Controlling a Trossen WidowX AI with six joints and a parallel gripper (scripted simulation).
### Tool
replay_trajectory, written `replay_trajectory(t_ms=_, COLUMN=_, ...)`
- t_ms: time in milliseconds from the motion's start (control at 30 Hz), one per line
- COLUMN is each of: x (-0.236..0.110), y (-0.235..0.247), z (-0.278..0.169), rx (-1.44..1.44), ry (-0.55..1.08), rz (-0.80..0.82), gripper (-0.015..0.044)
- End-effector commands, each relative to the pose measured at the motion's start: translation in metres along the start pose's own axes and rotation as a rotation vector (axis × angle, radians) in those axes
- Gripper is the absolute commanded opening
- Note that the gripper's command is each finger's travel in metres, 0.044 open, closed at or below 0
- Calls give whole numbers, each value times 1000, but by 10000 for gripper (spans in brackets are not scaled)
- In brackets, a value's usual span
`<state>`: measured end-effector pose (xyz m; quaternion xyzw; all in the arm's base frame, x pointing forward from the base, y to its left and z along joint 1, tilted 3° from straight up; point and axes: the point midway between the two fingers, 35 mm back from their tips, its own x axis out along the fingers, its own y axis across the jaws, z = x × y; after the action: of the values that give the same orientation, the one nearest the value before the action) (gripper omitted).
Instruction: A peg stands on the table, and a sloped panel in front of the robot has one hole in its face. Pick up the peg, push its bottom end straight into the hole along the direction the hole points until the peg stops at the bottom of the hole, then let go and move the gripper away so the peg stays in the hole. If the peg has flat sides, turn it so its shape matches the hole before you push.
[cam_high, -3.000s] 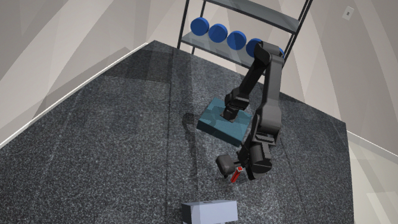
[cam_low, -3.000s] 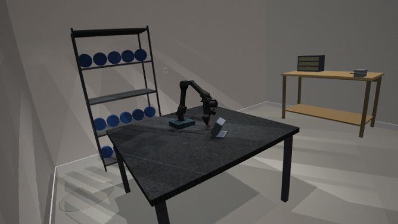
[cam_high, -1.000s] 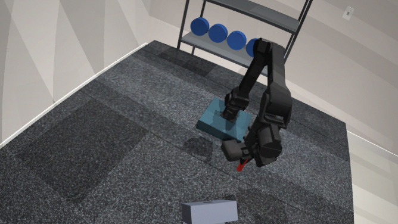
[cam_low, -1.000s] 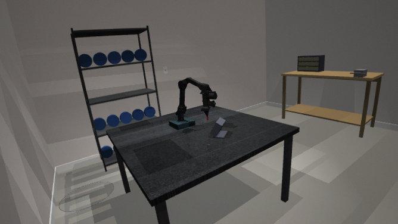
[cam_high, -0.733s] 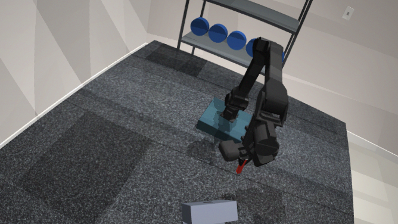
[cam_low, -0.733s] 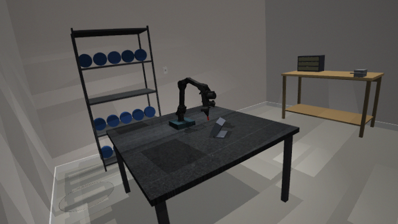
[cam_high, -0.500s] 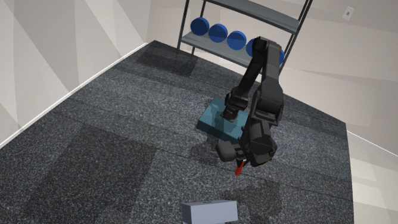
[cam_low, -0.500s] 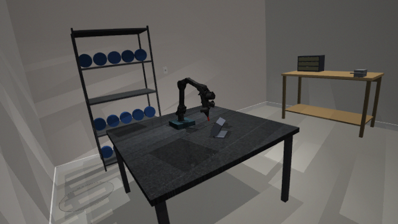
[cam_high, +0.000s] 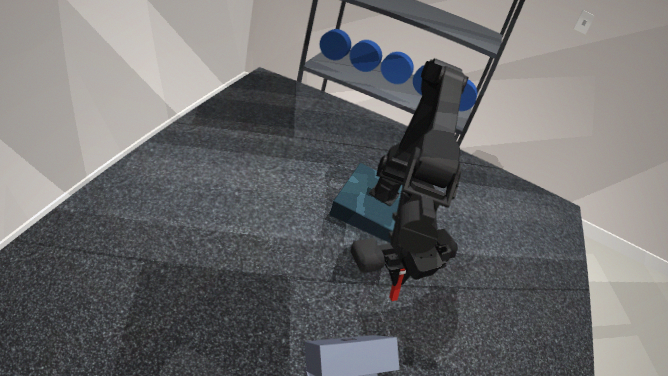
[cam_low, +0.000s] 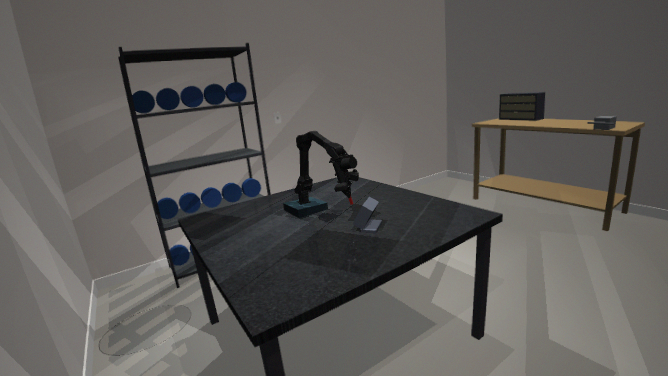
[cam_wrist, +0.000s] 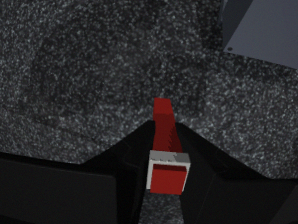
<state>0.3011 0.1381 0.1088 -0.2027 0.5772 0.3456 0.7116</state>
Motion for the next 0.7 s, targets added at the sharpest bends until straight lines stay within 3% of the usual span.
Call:
replay_trajectory(t_ms=0, x=3, y=-3, z=-2, rx=7, ry=-27, rz=13, gripper=0)
replay_trajectory(t_ms=667, x=3, y=-25, z=-1, rx=43, ry=-177, rz=29, gripper=0)
